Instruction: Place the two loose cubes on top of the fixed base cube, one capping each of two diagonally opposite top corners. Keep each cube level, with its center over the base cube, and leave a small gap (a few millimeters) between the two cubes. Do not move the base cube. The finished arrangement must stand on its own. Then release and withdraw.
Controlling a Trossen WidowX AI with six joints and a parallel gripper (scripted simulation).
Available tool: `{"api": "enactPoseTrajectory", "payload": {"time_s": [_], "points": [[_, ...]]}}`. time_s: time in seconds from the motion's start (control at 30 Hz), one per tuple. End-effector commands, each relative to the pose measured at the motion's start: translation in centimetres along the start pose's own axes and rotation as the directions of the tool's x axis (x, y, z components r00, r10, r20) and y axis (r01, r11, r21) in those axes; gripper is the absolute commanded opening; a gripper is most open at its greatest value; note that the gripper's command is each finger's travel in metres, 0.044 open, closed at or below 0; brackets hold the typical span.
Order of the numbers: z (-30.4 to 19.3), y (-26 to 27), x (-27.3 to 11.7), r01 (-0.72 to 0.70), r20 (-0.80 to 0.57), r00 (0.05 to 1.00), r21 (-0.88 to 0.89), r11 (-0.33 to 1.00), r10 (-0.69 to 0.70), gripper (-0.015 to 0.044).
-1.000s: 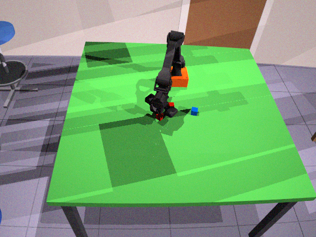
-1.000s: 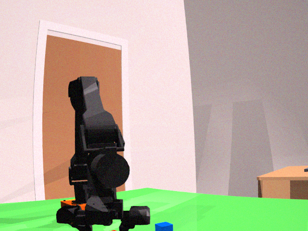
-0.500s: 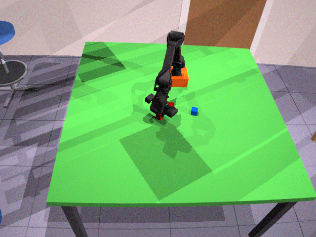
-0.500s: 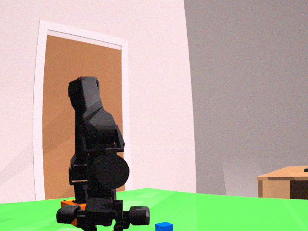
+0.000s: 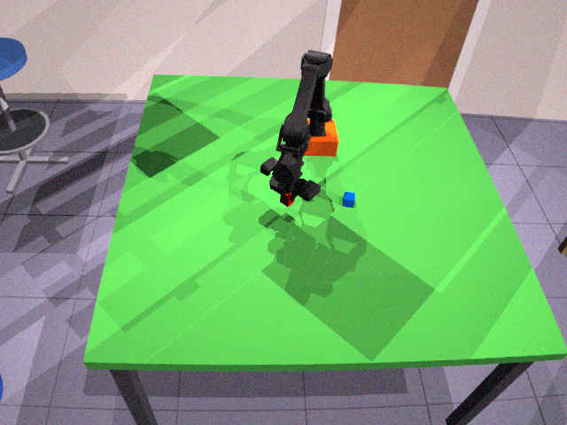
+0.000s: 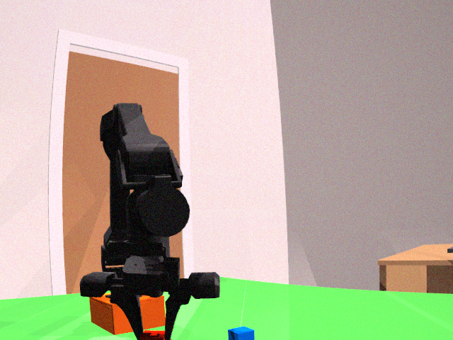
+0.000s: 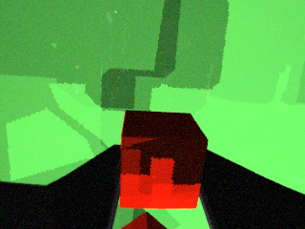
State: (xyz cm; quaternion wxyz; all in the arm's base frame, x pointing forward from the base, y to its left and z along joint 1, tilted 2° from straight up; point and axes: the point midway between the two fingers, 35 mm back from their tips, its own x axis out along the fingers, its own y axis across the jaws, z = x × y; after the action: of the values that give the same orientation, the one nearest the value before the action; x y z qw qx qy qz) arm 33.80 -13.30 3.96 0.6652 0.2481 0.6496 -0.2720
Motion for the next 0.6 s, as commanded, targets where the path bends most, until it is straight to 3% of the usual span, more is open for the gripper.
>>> {"api": "enactPoseTrajectory", "payload": {"time_s": [0.0,0.57], "points": [[0.0,0.1,-1.4,-0.005,0.001,1.0,-0.002,1.0,0.005,0.0105],[-0.4,-0.1,-6.0,-0.005,0.001,1.0,-0.005,1.0,0.005,0.0105]]}}
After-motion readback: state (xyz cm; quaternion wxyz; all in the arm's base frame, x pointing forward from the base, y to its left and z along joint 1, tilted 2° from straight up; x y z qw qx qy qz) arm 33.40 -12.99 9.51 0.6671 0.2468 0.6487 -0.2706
